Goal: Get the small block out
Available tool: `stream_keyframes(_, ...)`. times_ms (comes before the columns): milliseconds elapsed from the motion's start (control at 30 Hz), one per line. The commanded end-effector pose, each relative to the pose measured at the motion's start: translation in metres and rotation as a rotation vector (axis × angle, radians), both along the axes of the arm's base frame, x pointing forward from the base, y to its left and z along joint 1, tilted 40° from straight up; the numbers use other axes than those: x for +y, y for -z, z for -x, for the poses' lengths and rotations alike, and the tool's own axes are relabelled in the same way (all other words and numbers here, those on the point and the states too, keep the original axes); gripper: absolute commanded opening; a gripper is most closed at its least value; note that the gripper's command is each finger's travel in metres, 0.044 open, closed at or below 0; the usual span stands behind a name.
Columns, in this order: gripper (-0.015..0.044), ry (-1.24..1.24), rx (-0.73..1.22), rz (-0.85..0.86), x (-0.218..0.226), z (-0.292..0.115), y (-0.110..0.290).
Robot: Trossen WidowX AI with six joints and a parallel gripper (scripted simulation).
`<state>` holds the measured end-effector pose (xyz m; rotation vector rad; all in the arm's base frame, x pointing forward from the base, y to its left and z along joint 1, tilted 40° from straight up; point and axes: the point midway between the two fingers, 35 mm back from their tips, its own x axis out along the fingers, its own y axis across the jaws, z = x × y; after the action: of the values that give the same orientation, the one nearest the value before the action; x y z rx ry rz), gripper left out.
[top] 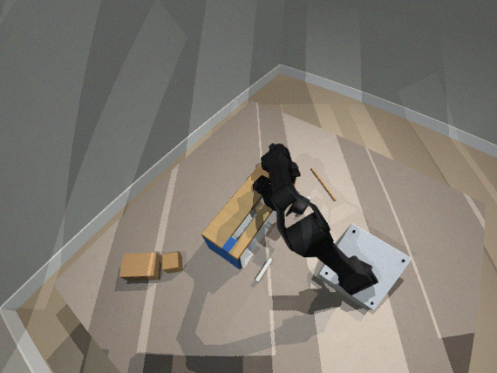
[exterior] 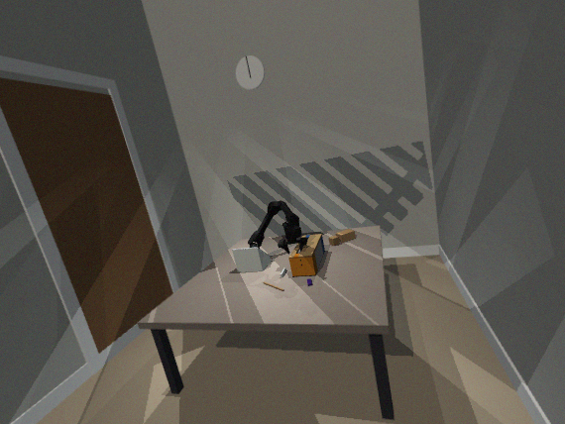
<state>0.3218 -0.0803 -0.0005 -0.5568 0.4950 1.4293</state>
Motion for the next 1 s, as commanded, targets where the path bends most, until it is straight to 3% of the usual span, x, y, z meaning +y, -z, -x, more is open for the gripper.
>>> stream_keyframes(0, 0.0400, -0.004, 0.001, 0.002, -0.002, 0.000, 0.002)
stream_keyframes(967, 0.0400, -0.004, 0.001, 0.000, 0.021, 0.000, -0.017)
